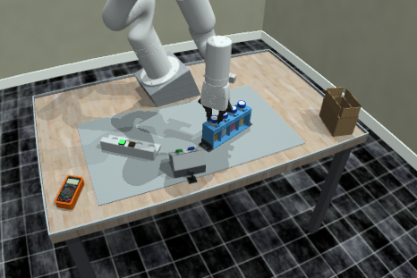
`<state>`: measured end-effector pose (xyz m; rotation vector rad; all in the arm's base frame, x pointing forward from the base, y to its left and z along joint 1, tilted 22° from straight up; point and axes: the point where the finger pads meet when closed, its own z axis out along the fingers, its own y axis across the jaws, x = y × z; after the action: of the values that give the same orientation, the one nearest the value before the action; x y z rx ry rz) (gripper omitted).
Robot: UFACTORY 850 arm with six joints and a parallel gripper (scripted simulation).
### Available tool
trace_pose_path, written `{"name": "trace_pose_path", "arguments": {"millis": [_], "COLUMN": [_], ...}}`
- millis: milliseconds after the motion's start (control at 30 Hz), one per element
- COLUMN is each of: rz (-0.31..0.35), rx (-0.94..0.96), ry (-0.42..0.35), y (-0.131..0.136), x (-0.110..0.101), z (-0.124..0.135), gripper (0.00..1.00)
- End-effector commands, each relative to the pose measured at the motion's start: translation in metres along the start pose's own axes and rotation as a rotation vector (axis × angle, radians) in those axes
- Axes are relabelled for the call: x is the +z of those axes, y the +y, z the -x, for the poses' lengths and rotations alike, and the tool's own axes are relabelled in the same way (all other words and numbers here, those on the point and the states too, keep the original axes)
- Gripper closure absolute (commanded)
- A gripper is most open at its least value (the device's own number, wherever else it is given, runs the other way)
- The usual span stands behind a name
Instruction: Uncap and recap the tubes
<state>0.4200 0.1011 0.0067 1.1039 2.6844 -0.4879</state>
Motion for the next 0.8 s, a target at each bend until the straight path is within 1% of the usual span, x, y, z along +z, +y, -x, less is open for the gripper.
{"name": "trace_pose_path", "arguments": {"millis": [0, 467, 533, 767], "rz": [0.000, 0.000, 0.000, 0.000], "rx": [0.000, 0.466, 0.466, 0.700], "ry": [0.000, 0.000, 0.000, 0.000], "y": [0.0004, 0.0005, 0.0005, 0.0005], "x": [-0.0004, 0.0003, 0.0003, 0.0006], "z": [0.0001, 0.0002, 0.0002, 0.0002], "gripper": [1.00, 1.00, 1.00, 1.00]}}
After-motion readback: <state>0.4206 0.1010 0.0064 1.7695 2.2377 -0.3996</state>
